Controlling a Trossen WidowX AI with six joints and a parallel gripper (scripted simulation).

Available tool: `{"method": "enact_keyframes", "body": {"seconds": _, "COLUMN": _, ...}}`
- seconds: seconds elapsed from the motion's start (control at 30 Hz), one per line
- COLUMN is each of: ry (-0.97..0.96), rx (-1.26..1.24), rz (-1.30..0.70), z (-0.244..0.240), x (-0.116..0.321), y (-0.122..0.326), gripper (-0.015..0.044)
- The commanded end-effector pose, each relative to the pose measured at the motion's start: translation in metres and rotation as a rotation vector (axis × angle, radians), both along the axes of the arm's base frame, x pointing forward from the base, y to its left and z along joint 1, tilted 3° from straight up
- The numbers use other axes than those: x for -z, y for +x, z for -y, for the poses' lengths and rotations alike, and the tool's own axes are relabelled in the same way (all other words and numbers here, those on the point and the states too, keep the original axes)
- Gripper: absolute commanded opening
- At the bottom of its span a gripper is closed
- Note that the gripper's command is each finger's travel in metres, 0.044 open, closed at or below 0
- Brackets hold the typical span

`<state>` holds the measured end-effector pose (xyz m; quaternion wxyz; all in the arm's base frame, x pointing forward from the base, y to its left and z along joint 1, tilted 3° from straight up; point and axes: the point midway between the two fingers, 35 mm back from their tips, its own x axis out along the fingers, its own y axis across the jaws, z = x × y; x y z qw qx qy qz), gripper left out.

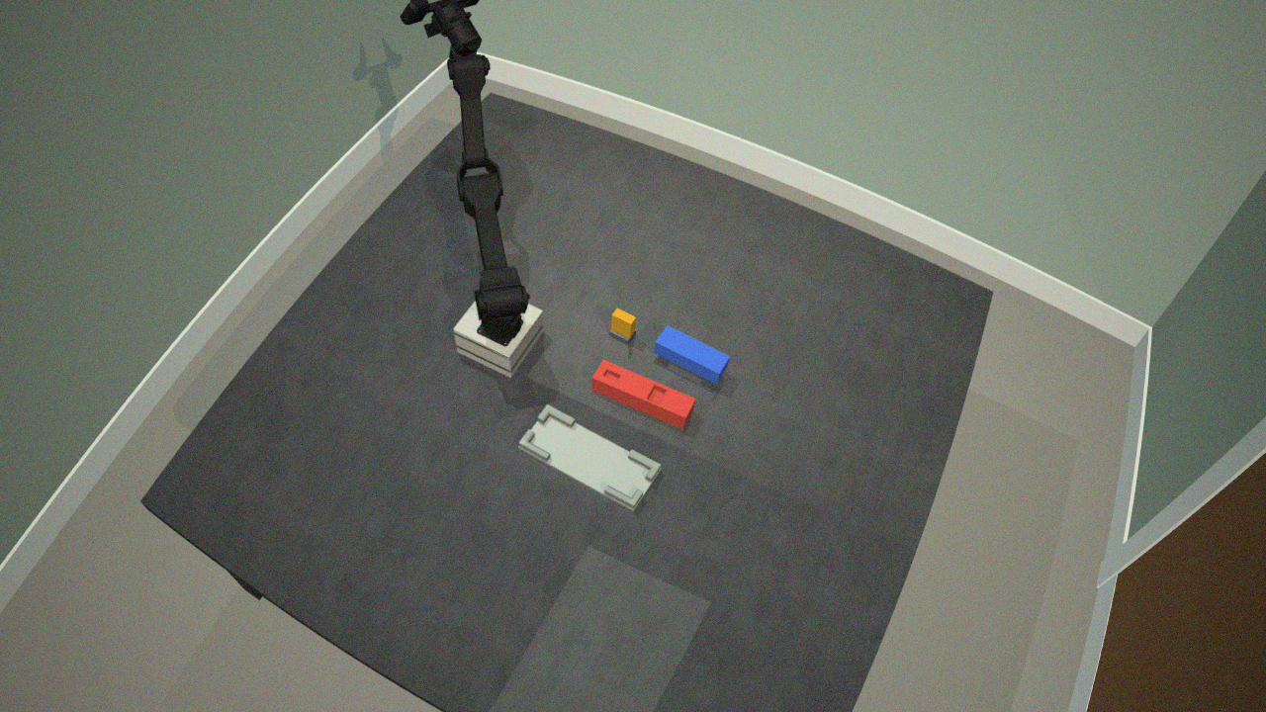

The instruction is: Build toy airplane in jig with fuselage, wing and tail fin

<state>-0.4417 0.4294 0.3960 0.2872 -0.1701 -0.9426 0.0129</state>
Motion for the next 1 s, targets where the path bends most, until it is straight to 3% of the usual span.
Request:
{"method": "enact_keyframes", "body": {"seconds": 0.0, "ry": 0.000, "rx": 0.000, "rz": 0.000, "z": 0.000, "x": 0.000, "y": 0.000, "gripper": 0.0426}}
{"method": "enact_keyframes", "body": {"seconds": 0.43, "ry": 0.261, "rx": -0.042, "rz": -0.264, "z": 0.105, "x": -0.133, "y": 0.041, "gripper": 0.0440}}
{"method": "enact_keyframes", "body": {"seconds": 0.67, "ry": 0.421, "rx": -0.078, "rz": -0.458, "z": 0.185, "x": -0.204, "y": 0.090, "gripper": 0.0440}}
{"method": "enact_keyframes", "body": {"seconds": 0.97, "ry": 0.570, "rx": -0.134, "rz": -0.678, "z": 0.268, "x": -0.258, "y": 0.164, "gripper": 0.0440}}
